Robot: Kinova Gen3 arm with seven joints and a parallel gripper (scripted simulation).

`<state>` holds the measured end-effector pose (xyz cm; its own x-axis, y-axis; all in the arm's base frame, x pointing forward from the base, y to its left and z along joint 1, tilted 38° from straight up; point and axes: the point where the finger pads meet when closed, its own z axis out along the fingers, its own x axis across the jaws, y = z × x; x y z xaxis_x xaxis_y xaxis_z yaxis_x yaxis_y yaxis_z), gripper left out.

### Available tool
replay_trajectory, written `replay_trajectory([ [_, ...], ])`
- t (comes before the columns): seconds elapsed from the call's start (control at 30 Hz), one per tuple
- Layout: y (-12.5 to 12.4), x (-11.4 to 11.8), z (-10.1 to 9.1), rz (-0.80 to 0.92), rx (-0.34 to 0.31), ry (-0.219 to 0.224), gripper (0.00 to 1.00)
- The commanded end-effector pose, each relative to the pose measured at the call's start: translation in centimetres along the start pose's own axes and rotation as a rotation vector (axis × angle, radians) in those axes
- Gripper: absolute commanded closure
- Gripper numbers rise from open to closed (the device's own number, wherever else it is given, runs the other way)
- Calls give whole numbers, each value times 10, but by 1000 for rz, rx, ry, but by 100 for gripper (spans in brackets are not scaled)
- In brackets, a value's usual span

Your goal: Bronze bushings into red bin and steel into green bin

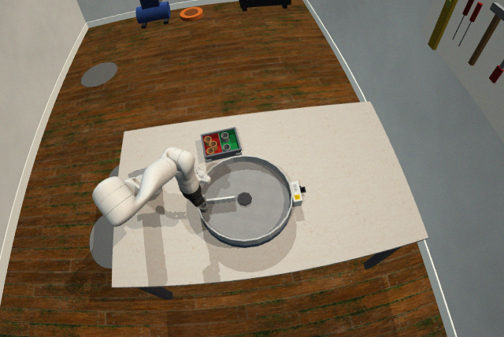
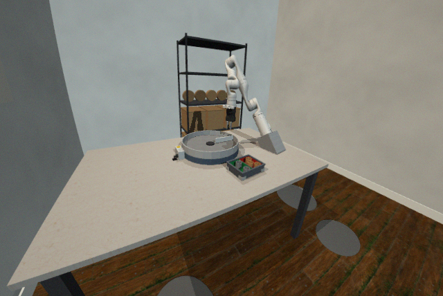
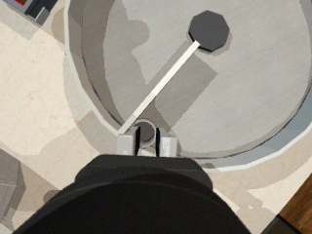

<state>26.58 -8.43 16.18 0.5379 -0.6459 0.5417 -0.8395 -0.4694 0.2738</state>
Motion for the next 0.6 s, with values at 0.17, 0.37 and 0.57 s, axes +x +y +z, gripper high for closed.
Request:
replay_trajectory([
  [0.17,1,3,-1,1,1,2,55],
  [0.37,2,4,-1,0,-1,4,55],
  [0.57,1,2,8,3,3,0,55],
])
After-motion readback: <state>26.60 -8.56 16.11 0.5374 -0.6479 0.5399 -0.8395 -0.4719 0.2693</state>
